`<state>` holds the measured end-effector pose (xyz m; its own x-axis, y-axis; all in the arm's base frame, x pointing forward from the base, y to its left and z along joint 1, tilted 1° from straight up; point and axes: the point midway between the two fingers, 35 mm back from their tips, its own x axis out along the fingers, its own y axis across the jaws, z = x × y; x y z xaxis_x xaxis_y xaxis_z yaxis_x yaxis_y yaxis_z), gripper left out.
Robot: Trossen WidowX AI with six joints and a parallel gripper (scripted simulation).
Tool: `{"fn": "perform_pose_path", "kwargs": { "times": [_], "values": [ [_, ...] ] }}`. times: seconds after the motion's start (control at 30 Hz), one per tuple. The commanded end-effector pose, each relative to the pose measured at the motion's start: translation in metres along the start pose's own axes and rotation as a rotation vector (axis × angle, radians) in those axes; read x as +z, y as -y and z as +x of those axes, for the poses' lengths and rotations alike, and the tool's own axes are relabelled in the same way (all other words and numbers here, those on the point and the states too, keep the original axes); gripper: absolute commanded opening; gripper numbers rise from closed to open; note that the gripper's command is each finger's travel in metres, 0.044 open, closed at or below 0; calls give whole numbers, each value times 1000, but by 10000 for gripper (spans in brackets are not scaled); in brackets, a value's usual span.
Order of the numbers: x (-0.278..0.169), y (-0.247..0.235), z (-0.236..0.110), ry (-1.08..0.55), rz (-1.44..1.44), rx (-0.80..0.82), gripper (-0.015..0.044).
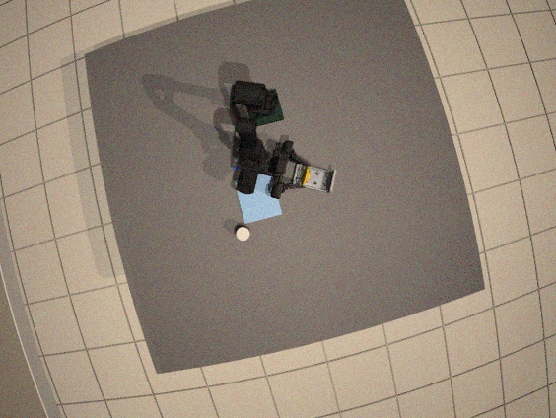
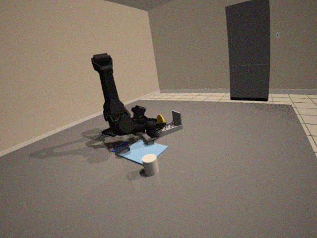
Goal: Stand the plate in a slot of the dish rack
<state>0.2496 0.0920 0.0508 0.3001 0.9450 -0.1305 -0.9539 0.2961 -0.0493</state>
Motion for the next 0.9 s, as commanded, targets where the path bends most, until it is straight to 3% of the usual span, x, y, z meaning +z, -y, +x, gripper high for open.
{"fn": "perform_pose_path", "kwargs": {
  "times": [0.0,0.07,0.27,0.57,0.73,0.87],
  "values": [
    [0,0,0,0,0,0,367],
    [0,0,0,0,0,0,400],
    [7,3,-1,0,1,2,400],
    [111,10,-13,7,11,20,400],
    [115,14,-14,3,15,19,400],
    [116,22,-15,-89,81,-7,400]
  ]
}}
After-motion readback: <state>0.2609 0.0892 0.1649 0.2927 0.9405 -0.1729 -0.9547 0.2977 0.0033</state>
